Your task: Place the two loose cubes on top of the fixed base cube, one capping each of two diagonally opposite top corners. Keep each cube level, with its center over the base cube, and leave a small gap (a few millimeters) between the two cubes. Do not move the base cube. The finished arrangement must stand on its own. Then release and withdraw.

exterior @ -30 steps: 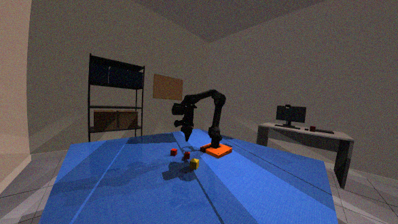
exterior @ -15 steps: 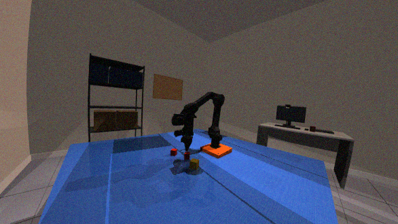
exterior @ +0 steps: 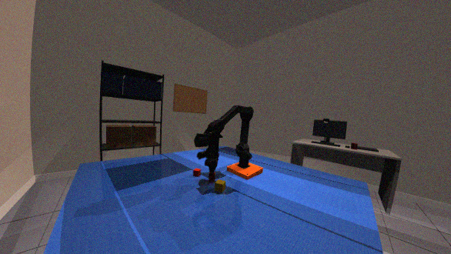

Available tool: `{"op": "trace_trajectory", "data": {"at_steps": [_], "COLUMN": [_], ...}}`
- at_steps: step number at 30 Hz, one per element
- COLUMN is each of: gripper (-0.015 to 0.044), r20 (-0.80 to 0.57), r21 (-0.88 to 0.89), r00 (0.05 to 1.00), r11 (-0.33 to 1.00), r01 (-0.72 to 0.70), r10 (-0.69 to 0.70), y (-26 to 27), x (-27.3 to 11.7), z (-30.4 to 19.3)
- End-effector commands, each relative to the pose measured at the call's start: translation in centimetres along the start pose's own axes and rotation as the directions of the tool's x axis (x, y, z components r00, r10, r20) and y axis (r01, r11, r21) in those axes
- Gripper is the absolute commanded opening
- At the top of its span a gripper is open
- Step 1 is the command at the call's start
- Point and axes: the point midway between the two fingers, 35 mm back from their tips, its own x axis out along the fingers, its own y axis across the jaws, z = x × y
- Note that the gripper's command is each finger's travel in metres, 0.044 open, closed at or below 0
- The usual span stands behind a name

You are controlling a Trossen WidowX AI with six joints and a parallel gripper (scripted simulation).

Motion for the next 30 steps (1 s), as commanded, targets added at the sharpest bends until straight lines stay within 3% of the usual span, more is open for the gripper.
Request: {"op": "trace_trajectory", "data": {"at_steps": [1, 9, 15, 30], "gripper": [0.0265, 0.0265, 0.0108, 0.0105], "r20": [-0.004, -0.004, -0.004, 0.012], "r21": [0.007, 0.007, 0.007, -0.022], "r00": [1.000, 1.000, 1.000, 1.000], "r11": [1.000, 1.000, 1.000, 1.000], "r01": [0.006, 0.006, 0.006, 0.004], "r10": [-0.006, -0.006, -0.006, -0.003], "y": [-0.1, -0.2, -0.2, 0.1], "x": [0.8, 1.8, 1.8, -1.0], "z": [-0.1, -0.1, -0.1, 0.5]}}
